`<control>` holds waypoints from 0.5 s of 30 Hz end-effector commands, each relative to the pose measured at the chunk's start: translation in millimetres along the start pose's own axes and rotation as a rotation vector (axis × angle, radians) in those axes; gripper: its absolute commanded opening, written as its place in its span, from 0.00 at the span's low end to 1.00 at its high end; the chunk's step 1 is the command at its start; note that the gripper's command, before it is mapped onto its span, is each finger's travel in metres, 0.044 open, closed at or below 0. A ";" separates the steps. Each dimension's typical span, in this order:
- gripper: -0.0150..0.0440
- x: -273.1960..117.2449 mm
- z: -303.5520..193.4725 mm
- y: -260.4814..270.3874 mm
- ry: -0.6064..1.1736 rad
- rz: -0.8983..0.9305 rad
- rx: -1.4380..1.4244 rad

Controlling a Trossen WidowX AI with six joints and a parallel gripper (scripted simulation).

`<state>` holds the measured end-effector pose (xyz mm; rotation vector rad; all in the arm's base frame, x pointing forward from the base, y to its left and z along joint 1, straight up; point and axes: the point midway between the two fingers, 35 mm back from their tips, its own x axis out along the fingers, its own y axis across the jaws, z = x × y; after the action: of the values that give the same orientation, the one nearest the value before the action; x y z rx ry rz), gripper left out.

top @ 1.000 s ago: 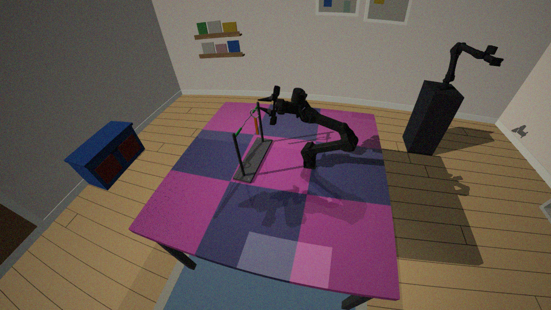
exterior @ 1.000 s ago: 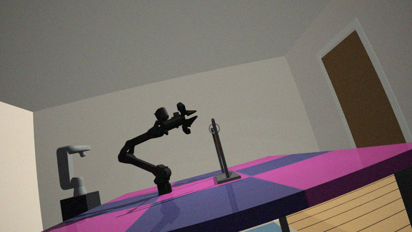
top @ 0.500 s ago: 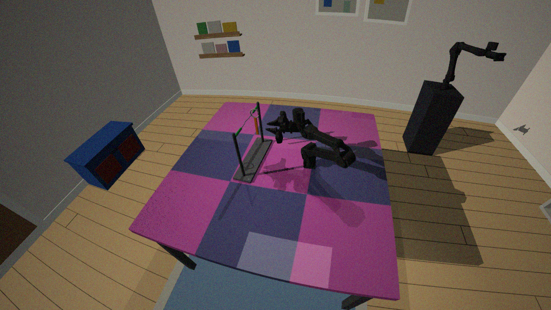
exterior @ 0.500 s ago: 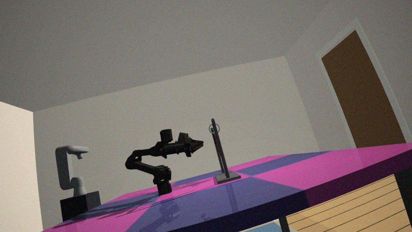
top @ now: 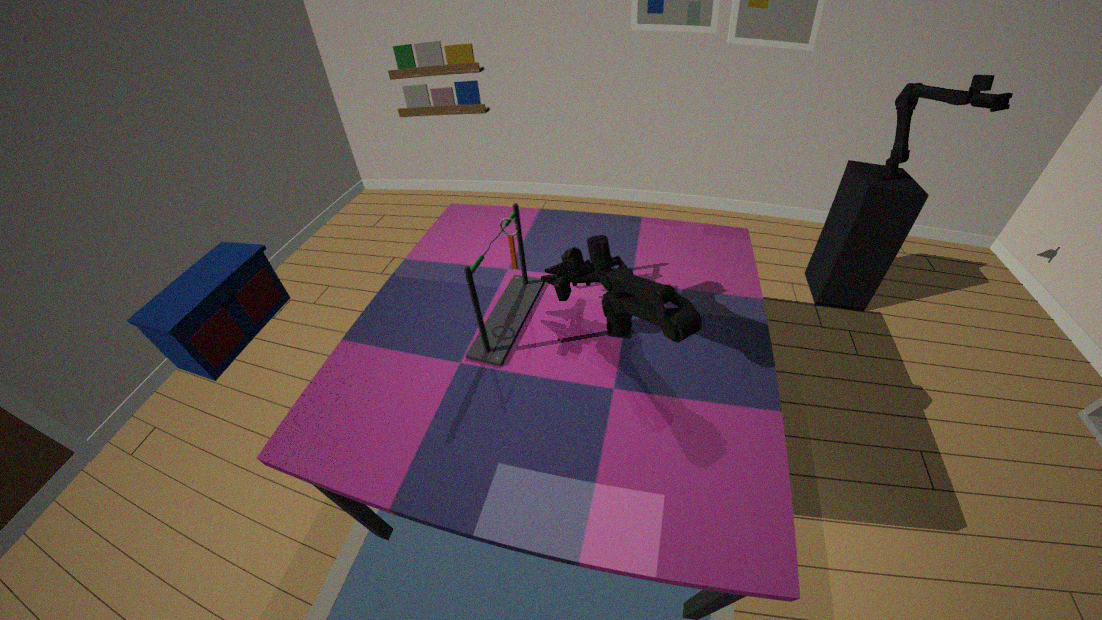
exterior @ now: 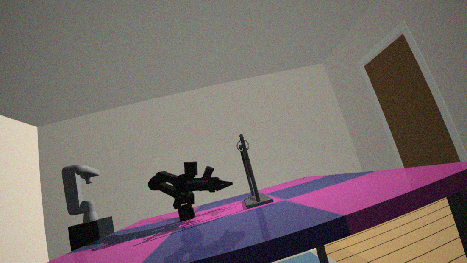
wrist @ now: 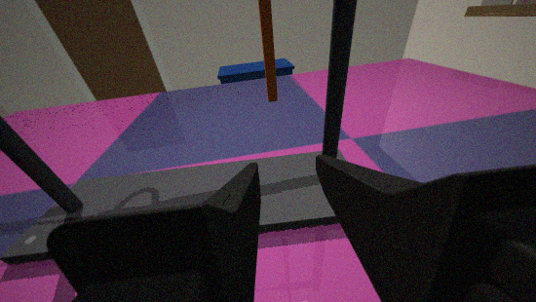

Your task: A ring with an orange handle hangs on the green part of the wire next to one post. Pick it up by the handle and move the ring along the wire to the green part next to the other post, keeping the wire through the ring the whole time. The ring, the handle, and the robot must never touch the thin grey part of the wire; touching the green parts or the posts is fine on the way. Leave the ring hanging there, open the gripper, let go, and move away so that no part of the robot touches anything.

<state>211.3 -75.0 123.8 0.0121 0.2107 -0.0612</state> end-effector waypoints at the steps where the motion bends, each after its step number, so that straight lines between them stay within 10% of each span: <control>1: 0.53 7.2 14.0 -1.6 -0.012 -0.005 -0.007; 15: 0.53 35.0 45.1 -0.1 -0.049 -0.010 -0.011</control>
<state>251.9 -76.5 155.8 0.0005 0.1713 -0.0637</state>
